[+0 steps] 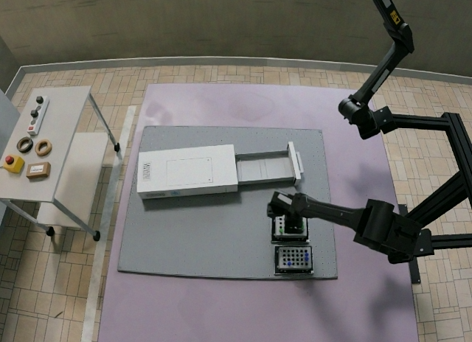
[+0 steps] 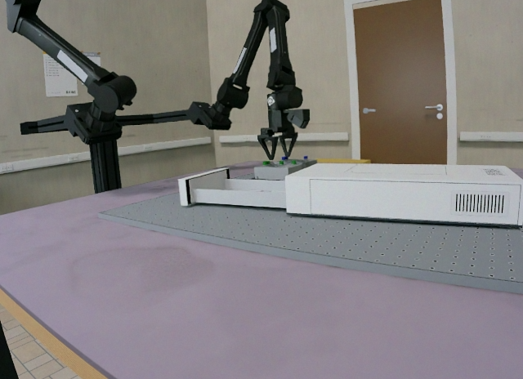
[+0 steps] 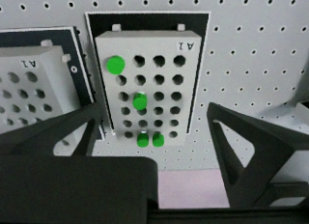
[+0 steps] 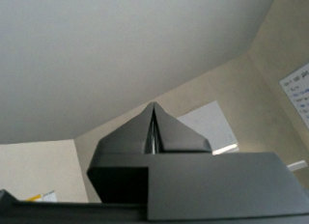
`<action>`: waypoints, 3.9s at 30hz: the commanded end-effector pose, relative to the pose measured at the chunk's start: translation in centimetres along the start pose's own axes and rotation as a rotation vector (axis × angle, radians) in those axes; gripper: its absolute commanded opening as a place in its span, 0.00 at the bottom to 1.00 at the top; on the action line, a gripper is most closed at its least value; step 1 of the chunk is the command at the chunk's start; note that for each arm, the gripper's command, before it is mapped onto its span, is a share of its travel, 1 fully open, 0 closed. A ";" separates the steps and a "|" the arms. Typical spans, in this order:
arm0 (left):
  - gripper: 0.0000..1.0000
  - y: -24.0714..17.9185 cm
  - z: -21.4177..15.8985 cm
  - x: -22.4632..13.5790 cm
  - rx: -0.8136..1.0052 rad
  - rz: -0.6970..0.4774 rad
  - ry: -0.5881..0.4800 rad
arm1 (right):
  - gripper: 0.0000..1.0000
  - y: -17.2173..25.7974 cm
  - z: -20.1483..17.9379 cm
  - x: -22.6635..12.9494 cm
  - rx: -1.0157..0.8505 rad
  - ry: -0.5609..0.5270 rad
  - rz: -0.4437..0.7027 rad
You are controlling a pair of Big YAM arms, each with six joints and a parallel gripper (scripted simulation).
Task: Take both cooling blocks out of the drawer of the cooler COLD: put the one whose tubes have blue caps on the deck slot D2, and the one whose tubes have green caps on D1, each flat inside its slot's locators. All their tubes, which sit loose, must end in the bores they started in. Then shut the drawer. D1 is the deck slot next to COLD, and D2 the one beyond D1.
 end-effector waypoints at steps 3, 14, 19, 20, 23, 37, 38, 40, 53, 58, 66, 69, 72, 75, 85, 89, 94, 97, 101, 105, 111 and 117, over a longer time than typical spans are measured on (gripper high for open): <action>1.00 -0.6 1.7 -2.1 -0.022 -0.017 -0.031 | 0.00 -0.1 1.1 0.1 -0.001 -0.018 0.001; 1.00 -0.6 1.8 -3.7 -0.024 -0.018 -0.033 | 0.00 -0.1 1.1 0.1 -0.001 -0.018 0.001; 1.00 -0.5 1.2 -3.8 -0.019 -0.014 -0.022 | 0.00 -0.1 1.1 0.1 -0.001 -0.018 0.001; 1.00 -0.5 1.2 -4.0 -0.019 -0.014 -0.023 | 0.00 -0.1 1.1 0.1 -0.001 -0.018 0.001; 1.00 -0.6 1.8 -4.6 -0.025 -0.019 -0.034 | 0.00 -0.1 1.1 0.1 -0.001 -0.018 0.001; 1.00 -0.6 1.6 -6.2 -0.024 -0.018 -0.030 | 0.00 -0.1 1.1 0.1 -0.001 -0.018 0.001; 1.00 -0.6 1.8 -6.4 -0.026 -0.020 -0.033 | 0.00 -0.1 1.1 0.1 -0.001 -0.018 0.001; 1.00 -0.6 1.9 -6.8 -0.027 -0.021 -0.035 | 0.00 -0.1 1.1 0.1 -0.001 -0.018 0.001; 1.00 -0.6 1.5 -7.0 -0.015 0.013 0.020 | 0.00 -0.1 1.1 0.1 -0.001 -0.018 0.001; 1.00 -0.1 0.1 -5.6 -0.011 0.005 0.009 | 0.00 -0.1 1.1 0.1 -0.001 -0.018 0.001; 1.00 -0.2 1.0 -6.5 -0.015 -0.005 -0.011 | 0.00 -0.1 1.1 0.1 -0.001 -0.018 0.001; 1.00 -0.2 1.0 -6.5 -0.015 -0.005 -0.011 | 0.00 -0.1 1.1 0.1 -0.001 -0.018 0.001; 1.00 -0.2 1.0 -6.5 -0.015 -0.005 -0.011 | 0.00 -0.1 1.1 0.1 -0.001 -0.018 0.001; 1.00 -0.2 1.0 -6.5 -0.015 -0.005 -0.011 | 0.00 -0.1 1.1 0.1 -0.001 -0.018 0.001; 1.00 -0.2 1.0 -6.5 -0.015 -0.005 -0.011 | 0.00 -0.1 1.1 0.1 -0.001 -0.018 0.001; 1.00 -0.2 1.0 -6.5 -0.015 -0.005 -0.011 | 0.00 -0.1 1.1 0.1 -0.001 -0.018 0.001; 1.00 -0.2 1.0 -6.5 -0.015 -0.005 -0.011 | 0.00 -0.1 1.1 0.1 -0.001 -0.018 0.001; 1.00 -0.2 1.0 -6.5 -0.015 -0.005 -0.011 | 0.00 -0.1 1.1 0.1 -0.001 -0.018 0.001; 0.00 -1.3 -0.5 -6.4 0.086 -0.009 -0.009 | 0.00 -0.1 1.1 0.1 -0.001 -0.018 0.001; 0.00 -2.6 -1.7 -5.7 0.176 -0.002 0.008 | 0.00 -0.1 1.1 0.1 -0.001 -0.018 0.001; 0.00 -5.3 -1.3 -6.3 0.316 -0.018 -0.024 | 0.00 -0.1 1.1 0.1 -0.001 -0.018 0.001; 0.00 -7.7 -1.8 -6.6 0.487 -0.011 -0.007 | 0.00 -0.1 1.1 0.1 -0.001 -0.018 0.001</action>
Point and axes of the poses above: on each arm, the point where the finger pads meet when closed, its own x axis out along the fingers, its own y axis across the jaws, z = x × y, the point moved 6 cm from there along -x, back along the fingers
